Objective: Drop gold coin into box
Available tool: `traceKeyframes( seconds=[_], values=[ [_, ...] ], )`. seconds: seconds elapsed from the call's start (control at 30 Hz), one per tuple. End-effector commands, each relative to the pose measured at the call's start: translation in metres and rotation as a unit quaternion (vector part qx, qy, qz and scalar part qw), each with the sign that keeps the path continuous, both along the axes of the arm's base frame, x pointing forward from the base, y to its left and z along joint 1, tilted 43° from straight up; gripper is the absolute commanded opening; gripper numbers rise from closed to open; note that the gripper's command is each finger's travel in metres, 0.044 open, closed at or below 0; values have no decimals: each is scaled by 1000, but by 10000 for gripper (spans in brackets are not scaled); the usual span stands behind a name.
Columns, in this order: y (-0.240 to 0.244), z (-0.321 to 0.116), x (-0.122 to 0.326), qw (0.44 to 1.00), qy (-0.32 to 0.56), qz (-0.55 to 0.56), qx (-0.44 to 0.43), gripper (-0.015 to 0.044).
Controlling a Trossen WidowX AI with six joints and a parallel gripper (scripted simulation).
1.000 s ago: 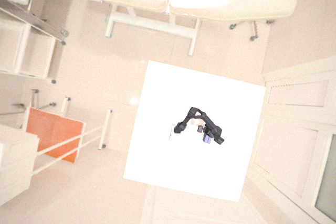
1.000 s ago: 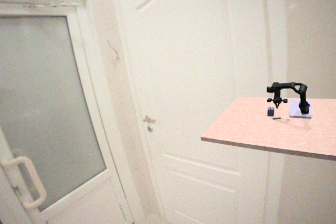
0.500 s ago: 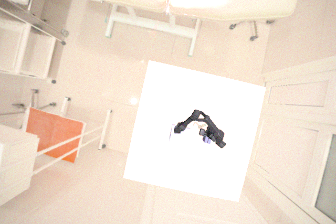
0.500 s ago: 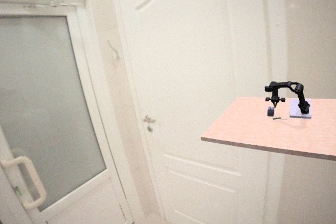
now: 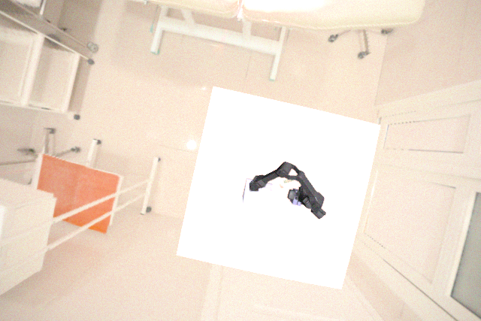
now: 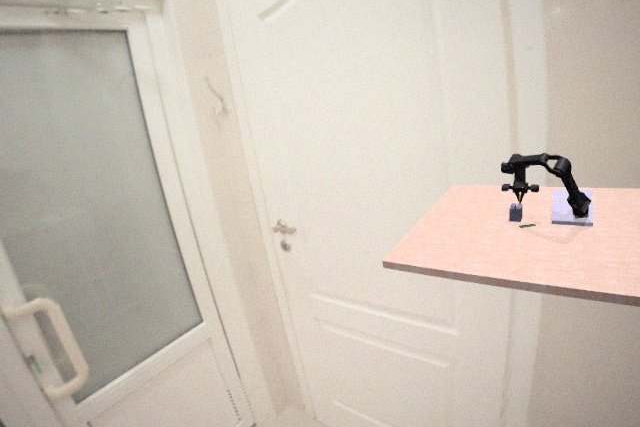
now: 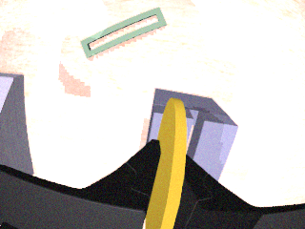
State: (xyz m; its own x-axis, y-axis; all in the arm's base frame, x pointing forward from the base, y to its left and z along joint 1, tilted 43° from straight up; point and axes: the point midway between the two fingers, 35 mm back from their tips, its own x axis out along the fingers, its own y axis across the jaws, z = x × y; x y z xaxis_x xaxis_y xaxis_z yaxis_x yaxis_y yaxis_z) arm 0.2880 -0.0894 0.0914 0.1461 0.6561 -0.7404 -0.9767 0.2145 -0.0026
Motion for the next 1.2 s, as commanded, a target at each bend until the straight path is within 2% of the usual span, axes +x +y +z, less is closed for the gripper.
traceKeyframes(
  seconds=[0.0,0.47,1.17],
  values=[
    [-10,-7,6,1000,-3,1,-3,0],
    [-34,-29,18,1000,-4,1,-4,0],
    [-34,-28,18,1000,-3,2,-1,0]
  ],
)
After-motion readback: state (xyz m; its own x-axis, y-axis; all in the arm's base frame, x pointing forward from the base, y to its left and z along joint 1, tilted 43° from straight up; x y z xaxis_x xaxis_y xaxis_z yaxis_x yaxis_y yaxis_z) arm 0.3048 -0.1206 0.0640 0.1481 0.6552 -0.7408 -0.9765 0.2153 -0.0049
